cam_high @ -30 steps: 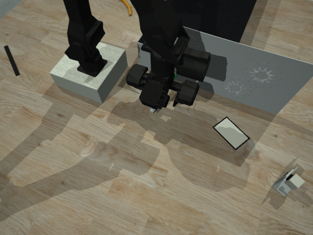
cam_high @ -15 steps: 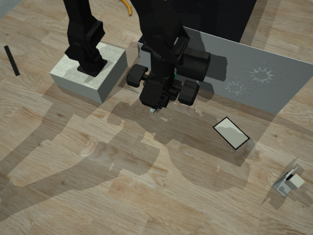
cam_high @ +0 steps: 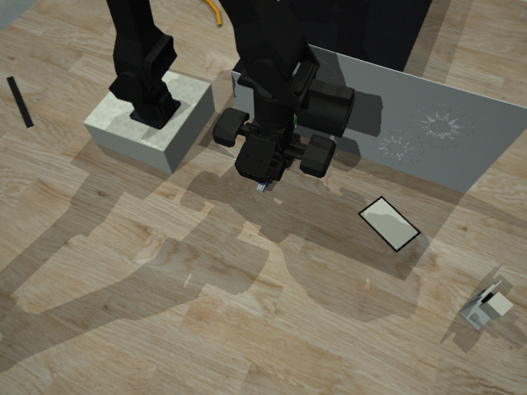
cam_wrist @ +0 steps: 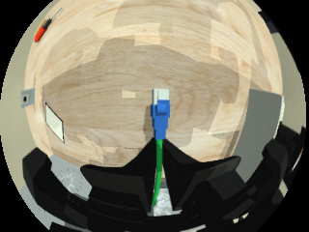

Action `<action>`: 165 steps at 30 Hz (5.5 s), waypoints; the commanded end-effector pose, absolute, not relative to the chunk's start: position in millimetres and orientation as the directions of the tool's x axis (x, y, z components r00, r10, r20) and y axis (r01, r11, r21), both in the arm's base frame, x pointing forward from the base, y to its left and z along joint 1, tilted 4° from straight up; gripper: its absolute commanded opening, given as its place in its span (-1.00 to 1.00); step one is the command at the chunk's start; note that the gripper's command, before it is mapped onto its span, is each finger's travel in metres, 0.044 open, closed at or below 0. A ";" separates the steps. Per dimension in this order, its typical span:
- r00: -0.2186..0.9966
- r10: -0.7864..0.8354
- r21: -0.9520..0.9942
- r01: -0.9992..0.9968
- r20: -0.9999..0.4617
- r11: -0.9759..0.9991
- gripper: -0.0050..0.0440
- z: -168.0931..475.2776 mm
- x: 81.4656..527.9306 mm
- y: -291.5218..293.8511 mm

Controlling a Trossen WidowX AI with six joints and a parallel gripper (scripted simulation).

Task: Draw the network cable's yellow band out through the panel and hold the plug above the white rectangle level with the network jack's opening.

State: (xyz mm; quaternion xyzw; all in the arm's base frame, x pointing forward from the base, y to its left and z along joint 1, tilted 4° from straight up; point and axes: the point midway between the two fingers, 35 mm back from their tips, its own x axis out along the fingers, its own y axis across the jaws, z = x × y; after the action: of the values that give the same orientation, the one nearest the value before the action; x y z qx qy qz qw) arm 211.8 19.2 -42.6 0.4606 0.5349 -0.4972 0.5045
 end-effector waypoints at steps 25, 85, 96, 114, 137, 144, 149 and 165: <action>-0.047 -0.013 -0.048 0.995 -0.999 0.083 -1.00 -18.8 233.0 8.7; -0.054 -0.019 -0.055 0.995 -0.998 0.082 -1.00 -19.1 236.9 -121.2; -0.055 -0.021 -0.056 0.995 -0.998 0.082 -1.00 -18.9 237.8 -147.8; -0.055 -0.024 -0.057 0.995 -0.998 0.082 -1.00 -18.0 239.2 -188.8; 0.038 0.077 0.056 0.967 -0.996 0.250 -1.00 -20.1 275.3 -138.9; 0.142 0.066 0.156 0.926 -0.988 0.343 -1.00 -14.9 311.6 -127.8; 0.164 0.070 0.178 0.912 -0.984 0.370 -1.00 -16.3 321.4 -123.0; 0.226 0.165 0.279 0.820 -0.960 0.499 -1.00 -18.9 359.0 -101.8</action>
State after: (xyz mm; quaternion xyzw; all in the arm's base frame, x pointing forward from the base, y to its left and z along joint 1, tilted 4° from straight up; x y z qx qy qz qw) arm 336.6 -109.9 -21.9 0.4394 0.5673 -0.2918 0.6325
